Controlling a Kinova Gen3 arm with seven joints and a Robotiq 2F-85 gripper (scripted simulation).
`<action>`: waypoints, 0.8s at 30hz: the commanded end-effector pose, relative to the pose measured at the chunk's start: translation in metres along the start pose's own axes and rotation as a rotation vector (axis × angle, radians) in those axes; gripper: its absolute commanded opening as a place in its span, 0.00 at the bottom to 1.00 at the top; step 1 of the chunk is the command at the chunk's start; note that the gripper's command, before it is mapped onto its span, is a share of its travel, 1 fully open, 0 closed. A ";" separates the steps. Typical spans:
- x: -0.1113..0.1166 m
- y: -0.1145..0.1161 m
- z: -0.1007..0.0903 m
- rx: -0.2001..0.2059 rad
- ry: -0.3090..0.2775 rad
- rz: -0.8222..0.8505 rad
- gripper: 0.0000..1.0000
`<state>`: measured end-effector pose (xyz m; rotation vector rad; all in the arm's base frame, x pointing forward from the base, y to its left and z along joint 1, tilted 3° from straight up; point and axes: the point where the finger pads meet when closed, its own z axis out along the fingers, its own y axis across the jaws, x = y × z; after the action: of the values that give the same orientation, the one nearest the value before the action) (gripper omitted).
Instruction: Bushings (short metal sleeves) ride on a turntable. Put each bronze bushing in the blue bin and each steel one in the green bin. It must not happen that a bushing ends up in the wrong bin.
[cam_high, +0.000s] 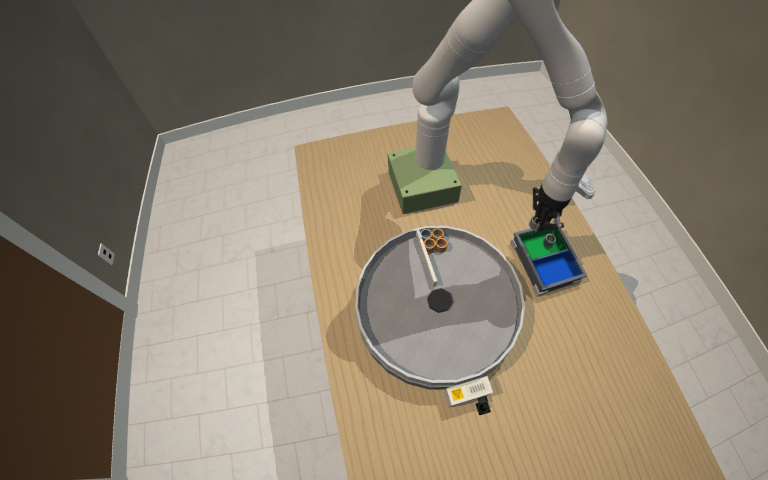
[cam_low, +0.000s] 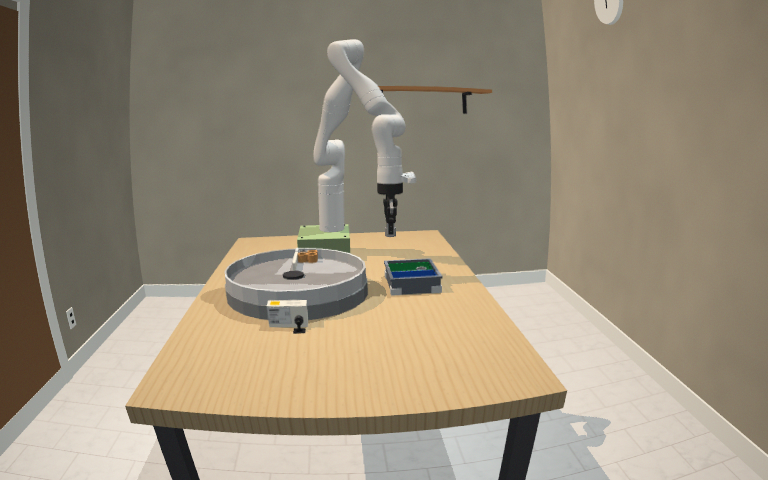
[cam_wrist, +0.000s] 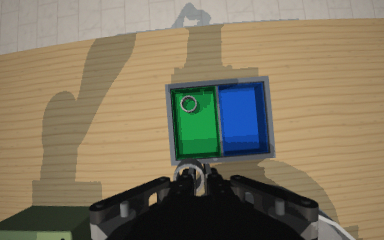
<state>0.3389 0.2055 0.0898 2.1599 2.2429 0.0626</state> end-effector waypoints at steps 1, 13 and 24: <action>0.023 -0.002 0.003 0.001 0.002 -0.039 0.00; 0.022 -0.001 0.002 0.000 0.003 -0.037 0.00; 0.022 -0.002 0.029 0.000 0.003 -0.039 0.00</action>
<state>0.3427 0.2290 0.0750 2.1181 2.2767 0.0930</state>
